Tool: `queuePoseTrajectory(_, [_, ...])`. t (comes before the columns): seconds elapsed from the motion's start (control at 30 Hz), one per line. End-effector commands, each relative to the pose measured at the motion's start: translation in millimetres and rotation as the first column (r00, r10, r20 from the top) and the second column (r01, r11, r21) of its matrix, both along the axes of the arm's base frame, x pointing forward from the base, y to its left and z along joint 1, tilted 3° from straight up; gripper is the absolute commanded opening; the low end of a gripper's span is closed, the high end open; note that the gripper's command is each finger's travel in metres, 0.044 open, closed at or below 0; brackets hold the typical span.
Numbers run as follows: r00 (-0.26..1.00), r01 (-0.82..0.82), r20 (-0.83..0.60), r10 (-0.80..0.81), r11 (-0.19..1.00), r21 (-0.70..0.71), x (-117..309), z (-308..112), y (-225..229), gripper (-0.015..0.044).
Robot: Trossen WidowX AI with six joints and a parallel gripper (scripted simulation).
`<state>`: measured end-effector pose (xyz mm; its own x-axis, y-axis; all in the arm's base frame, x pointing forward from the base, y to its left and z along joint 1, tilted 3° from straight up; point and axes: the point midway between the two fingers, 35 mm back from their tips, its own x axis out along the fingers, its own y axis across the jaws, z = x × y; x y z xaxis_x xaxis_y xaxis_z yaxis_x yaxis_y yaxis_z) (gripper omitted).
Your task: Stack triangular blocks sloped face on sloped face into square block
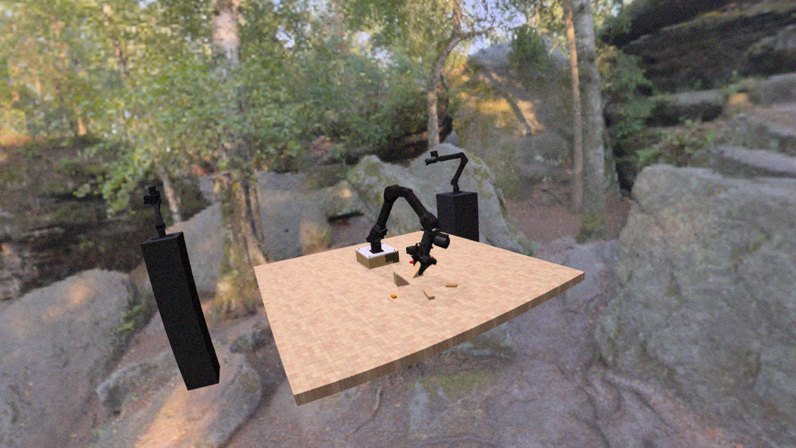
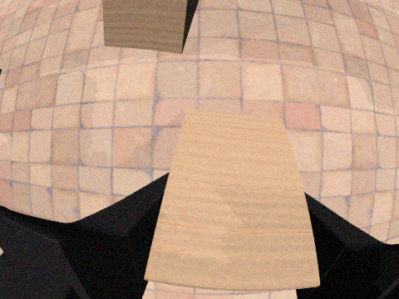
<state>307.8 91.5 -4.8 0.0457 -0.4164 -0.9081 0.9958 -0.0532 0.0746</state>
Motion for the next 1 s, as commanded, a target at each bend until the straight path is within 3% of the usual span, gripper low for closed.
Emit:
queuePoseTrajectory(0.0, [1.0,0.0,0.0,0.0,1.0,0.0,0,3,0,0.0])
queuePoseTrajectory(0.13, [1.0,-0.003,0.0,0.003,0.999,0.039,-1,3,-2,0.0])
queuePoseTrajectory(0.47, [1.0,-0.024,0.017,0.02,0.955,0.297,-2,14,-16,0.0])
queuePoseTrajectory(0.97, [0.998,-0.059,0.048,0.037,0.772,0.633,-4,24,-41,0.0])
